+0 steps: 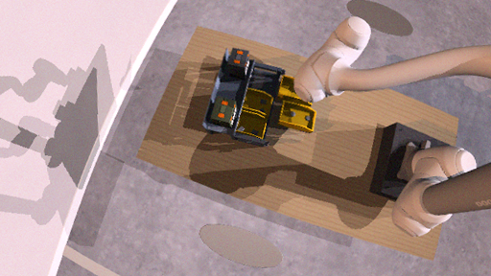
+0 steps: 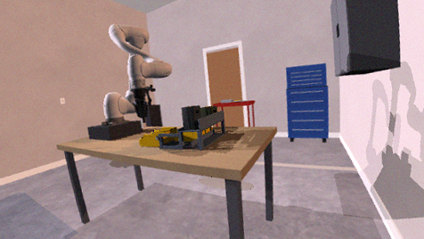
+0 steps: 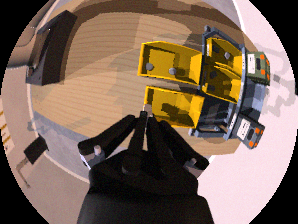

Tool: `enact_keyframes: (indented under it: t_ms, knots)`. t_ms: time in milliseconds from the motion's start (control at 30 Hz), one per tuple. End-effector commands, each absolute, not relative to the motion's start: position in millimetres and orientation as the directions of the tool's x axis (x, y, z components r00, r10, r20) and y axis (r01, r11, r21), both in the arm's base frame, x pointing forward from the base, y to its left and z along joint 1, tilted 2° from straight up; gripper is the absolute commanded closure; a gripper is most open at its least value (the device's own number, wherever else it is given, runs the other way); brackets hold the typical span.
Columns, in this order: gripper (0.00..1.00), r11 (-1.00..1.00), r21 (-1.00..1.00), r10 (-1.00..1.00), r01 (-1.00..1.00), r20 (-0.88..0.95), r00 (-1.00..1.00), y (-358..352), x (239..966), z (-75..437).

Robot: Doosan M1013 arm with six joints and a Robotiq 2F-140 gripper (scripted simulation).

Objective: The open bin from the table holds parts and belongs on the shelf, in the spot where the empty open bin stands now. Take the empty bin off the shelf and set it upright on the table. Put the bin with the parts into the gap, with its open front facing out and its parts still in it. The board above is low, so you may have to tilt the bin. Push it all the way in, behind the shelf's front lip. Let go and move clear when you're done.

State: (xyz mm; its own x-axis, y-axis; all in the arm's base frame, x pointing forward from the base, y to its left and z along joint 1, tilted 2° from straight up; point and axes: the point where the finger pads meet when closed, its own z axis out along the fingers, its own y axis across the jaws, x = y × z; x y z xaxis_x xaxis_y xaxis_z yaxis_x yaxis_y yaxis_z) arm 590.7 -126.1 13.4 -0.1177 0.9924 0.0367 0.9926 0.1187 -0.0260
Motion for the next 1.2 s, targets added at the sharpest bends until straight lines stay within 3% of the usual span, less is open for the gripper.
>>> enact_keyframes:
  t_ms: [0,233,300,333,600,800,867,900,1167]
  knots:
    - [0.90,-0.064,-0.032,0.998,0.997,0.026,0.065,-120.1,600.8,22.0]
    - [0.90,-0.466,-0.037,0.884,0.884,0.021,0.467,-96.1,632.0,40.3]
    - [0.90,-0.466,-0.037,0.884,0.884,0.021,0.467,-96.1,632.0,40.3]
    - [0.90,-0.580,-0.037,0.814,0.814,0.019,0.580,-92.2,636.6,43.2]
    - [0.90,-0.853,-0.042,0.520,0.520,0.019,0.854,-69.0,661.3,59.5]
    - [0.90,-0.971,-0.038,0.237,0.236,-0.015,0.971,-66.5,663.7,61.3]
    - [0.90,-0.971,-0.038,0.237,0.236,-0.015,0.971,-66.5,663.7,61.3]
    - [0.76,-0.981,-0.034,0.192,0.192,-0.024,0.981,-66.5,663.7,61.3]
    - [0.76,-0.981,-0.034,0.192,0.192,-0.024,0.981,-66.5,663.7,61.3]
